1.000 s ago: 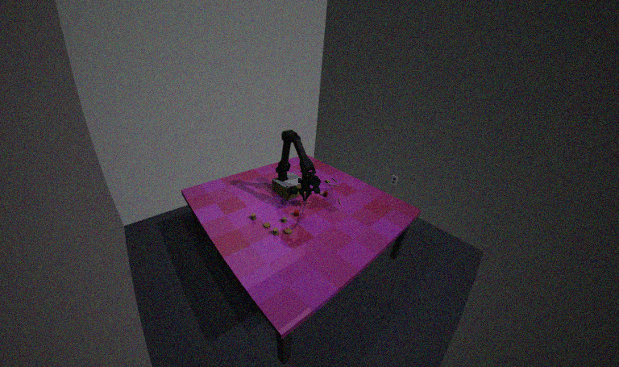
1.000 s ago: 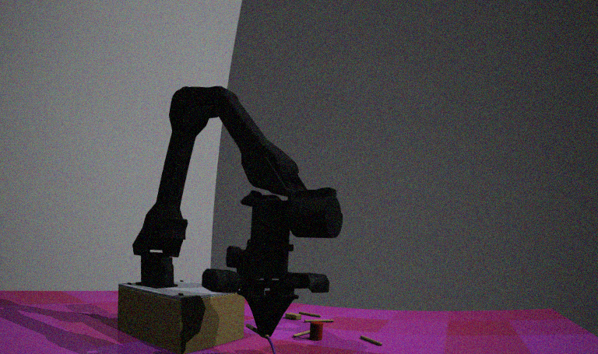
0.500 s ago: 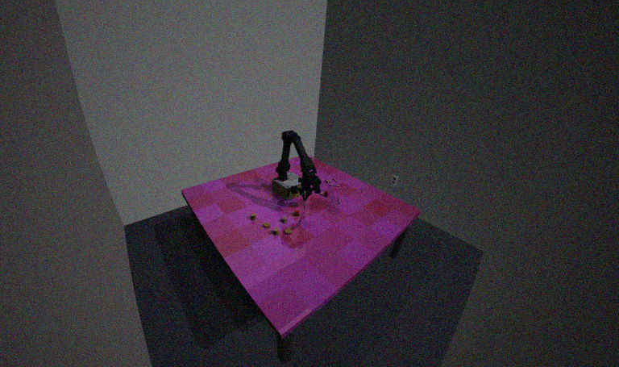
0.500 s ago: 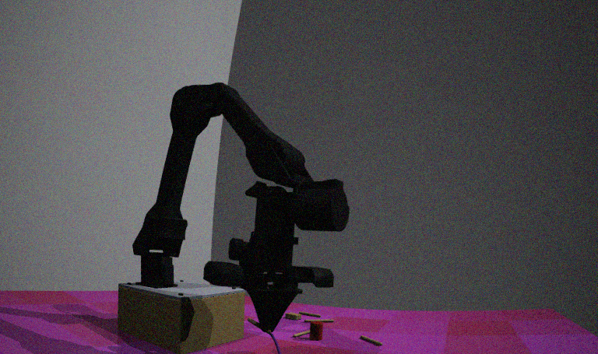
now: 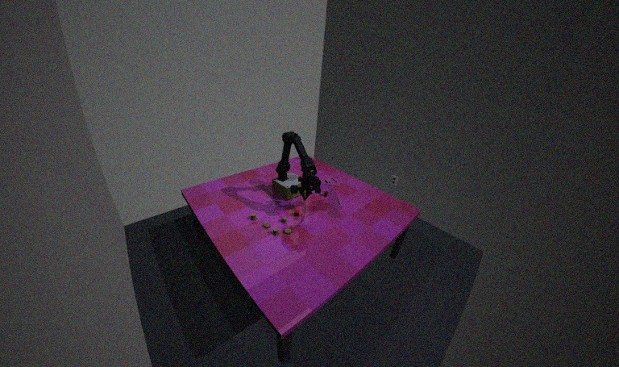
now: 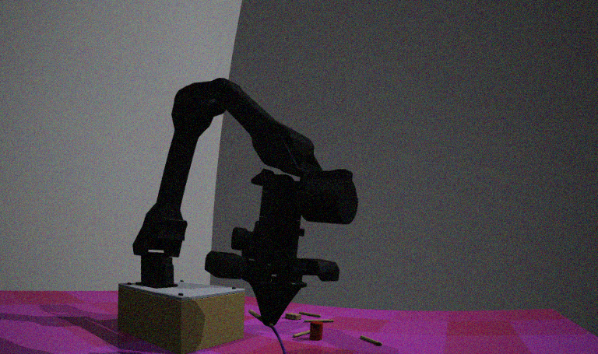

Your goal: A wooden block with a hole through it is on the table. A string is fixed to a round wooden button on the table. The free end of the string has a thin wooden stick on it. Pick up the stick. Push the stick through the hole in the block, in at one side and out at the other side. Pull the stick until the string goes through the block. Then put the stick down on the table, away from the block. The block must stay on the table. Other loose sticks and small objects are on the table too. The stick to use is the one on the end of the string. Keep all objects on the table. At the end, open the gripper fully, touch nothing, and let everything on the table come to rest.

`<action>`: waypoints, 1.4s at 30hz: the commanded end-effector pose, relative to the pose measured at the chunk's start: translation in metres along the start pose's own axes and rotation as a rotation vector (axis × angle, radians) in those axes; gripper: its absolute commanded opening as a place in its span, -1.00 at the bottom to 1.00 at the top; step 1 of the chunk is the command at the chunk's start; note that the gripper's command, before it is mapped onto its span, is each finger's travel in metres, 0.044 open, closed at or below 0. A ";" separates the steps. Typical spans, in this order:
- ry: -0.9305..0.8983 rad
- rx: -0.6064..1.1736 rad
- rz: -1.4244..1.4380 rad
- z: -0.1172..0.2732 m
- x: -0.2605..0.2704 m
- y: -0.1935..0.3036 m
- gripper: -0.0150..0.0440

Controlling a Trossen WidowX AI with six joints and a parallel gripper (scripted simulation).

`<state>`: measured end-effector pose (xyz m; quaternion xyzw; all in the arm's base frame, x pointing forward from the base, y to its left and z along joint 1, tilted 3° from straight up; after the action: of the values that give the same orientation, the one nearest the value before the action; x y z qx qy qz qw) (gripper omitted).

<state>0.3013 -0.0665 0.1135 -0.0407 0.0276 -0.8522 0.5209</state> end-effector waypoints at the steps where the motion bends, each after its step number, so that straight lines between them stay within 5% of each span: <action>1: 0.003 -0.023 0.003 0.002 0.002 0.005 -0.49; 42: 0.038 -0.165 0.003 0.044 0.031 0.044 -0.49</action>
<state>0.3289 -0.1106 0.1541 -0.0653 0.0980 -0.8482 0.5164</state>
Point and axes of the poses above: the point midway between the two fingers, 35 mm back from their tips, its own z axis back along the fingers, its own x axis across the jaws, y = z × x, the point moved 10 cm from there along z, back along the fingers, and after that the axes turned 11 degrees about z, right-handed, at the moved point
